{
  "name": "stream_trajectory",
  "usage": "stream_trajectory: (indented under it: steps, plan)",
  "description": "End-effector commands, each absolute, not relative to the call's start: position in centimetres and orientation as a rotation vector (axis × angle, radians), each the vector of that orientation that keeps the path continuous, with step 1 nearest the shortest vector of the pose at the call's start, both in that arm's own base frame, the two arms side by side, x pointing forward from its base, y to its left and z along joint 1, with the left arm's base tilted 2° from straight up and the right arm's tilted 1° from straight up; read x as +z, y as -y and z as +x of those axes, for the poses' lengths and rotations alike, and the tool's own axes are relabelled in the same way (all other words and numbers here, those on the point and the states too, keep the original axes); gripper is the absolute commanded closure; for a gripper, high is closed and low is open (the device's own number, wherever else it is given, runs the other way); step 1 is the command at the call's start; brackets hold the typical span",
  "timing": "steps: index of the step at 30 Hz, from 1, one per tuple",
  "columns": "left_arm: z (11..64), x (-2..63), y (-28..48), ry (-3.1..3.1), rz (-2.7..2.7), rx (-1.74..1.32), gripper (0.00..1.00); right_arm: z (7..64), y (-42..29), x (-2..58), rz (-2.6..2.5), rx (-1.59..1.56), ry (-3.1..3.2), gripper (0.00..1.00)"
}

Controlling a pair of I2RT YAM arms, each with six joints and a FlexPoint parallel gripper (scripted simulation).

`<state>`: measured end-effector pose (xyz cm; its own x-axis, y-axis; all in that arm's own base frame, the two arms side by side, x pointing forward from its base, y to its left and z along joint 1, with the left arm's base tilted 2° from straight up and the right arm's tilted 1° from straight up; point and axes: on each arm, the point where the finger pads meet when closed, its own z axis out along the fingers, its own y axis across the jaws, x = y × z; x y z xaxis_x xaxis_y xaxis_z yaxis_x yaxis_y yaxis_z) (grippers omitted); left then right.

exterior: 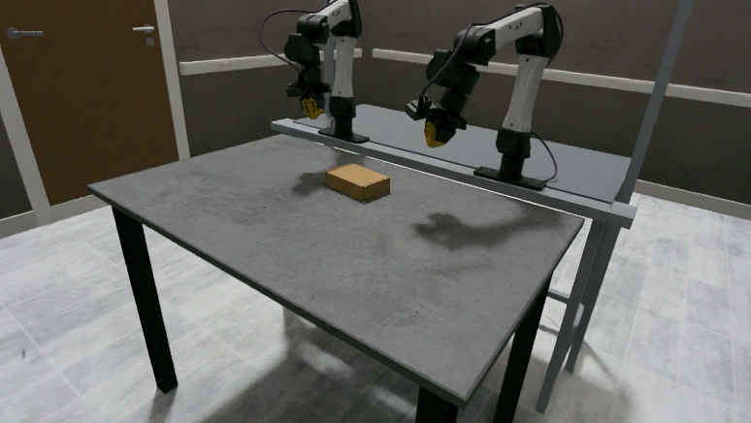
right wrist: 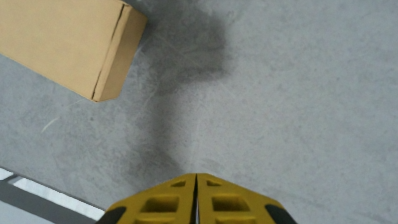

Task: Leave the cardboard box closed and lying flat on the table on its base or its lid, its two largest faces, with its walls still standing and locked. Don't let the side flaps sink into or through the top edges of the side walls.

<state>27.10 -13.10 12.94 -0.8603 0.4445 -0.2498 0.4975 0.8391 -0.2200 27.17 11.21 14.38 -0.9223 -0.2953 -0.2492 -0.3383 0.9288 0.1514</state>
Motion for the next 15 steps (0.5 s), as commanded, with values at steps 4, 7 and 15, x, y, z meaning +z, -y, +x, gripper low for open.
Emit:
stream_trajectory:
  steps: [4,7,15]
  plan:
    - [27.31,13.16,12.84,-2.917,0.597,-0.326,1.00,27.08,-10.97,14.60,-0.350,0.198,-2.947,1.00]
    - [27.30,13.14,12.84,-2.953,0.541,-0.291,1.00,27.08,-10.98,14.58,-0.294,0.166,-2.981,1.00]
    - [27.29,13.11,12.85,-3.041,0.385,-0.193,1.00,27.06,-10.98,14.53,-0.139,0.076,-3.065,1.00]
